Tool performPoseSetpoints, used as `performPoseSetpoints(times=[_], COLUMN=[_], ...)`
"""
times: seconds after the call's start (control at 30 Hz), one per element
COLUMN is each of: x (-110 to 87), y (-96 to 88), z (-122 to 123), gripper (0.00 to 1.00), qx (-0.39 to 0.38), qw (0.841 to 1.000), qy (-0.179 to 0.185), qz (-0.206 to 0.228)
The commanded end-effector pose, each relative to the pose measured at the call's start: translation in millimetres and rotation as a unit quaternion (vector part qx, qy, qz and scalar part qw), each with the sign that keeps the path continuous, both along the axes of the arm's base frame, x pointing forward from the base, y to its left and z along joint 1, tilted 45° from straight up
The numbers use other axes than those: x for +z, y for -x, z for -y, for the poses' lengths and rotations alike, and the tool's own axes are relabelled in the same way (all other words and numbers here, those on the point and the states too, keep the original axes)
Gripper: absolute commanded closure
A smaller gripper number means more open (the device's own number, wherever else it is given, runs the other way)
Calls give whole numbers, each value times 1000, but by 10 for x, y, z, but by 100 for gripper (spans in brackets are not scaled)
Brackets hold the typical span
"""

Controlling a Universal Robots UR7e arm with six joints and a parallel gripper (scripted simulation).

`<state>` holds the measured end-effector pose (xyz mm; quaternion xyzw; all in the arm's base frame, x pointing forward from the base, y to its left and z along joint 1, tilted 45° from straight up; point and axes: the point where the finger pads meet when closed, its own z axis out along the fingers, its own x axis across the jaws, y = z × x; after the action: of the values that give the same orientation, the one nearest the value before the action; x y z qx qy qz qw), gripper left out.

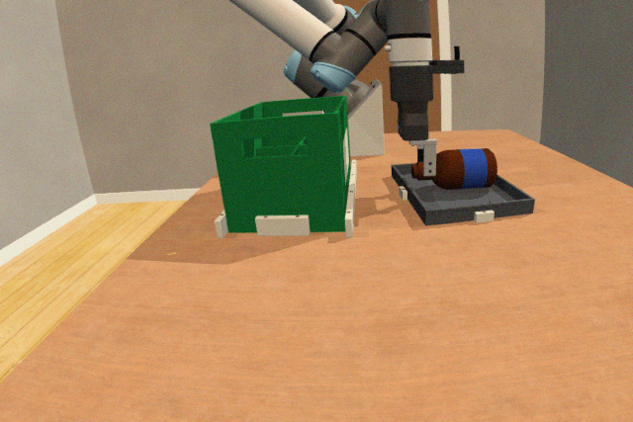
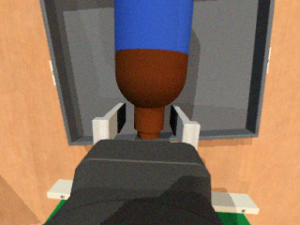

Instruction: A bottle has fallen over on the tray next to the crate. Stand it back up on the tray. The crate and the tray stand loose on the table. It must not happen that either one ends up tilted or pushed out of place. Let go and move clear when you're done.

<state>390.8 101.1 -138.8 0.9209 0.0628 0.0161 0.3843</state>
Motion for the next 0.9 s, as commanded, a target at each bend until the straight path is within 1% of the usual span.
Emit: performPoseSetpoints(times=[0.0, 0.87], x=[-60, -97], y=[9, -3], z=[62, 92], gripper=[0, 0], qx=[0, 1], qw=[1000, 1000], qy=[1, 0], qz=[-1, -1])
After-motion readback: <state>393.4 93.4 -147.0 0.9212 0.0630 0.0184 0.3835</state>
